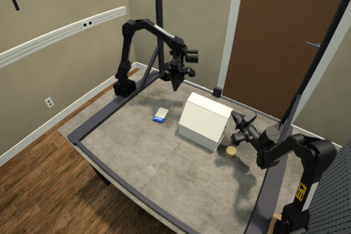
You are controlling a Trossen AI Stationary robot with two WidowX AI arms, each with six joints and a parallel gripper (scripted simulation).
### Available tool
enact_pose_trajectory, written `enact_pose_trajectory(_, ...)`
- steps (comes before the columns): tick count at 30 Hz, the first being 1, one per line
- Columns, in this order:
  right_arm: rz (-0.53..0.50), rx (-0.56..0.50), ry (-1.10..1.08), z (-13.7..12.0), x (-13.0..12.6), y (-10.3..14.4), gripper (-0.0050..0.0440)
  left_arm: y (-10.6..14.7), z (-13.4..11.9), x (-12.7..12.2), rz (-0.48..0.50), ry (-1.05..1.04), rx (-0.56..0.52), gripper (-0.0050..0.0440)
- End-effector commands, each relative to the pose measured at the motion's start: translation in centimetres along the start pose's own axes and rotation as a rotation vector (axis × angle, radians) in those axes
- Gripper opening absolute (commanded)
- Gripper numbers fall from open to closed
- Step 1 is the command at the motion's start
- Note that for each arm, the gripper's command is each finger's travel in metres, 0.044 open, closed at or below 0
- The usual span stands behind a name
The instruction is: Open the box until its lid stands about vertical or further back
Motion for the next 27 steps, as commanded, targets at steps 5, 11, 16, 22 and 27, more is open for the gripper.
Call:
enact_pose_trajectory(5, -0.024, -0.027, 0.008, -0.9, 0.3, 2.1, -0.0050, -0.2, -0.2, -0.9, -0.029, 0.013, 0.005, 0.0006)
enact_pose_trajectory(11, -0.026, -0.029, 0.006, -0.9, 0.3, 2.1, -0.0050, -0.2, -0.2, -0.9, -0.029, 0.013, 0.005, 0.0006)
enact_pose_trajectory(16, -0.024, -0.027, 0.002, -0.7, 0.4, 2.1, -0.0050, -0.2, -0.2, -0.9, -0.029, 0.013, 0.005, 0.0006)
enact_pose_trajectory(22, -0.033, -0.035, 0.022, -3.2, -1.6, 0.1, 0.0072, -0.2, -0.2, -0.9, -0.029, 0.013, 0.005, 0.0006)
enact_pose_trajectory(27, -0.034, -0.034, 0.025, -5.2, -3.3, -1.6, 0.0168, -0.2, -0.2, -0.9, -0.029, 0.013, 0.005, 0.0006)
Point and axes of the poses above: on each arm, the point midway between the two fingers, 35 mm back from their tips, its own y axis back along the fingers, its own x axis across the jaws, z = x × y, the point moved 6 cm from there along y, back along the fingers, and after that the axes turned 3 degrees about -y, right-handed, at the moved point
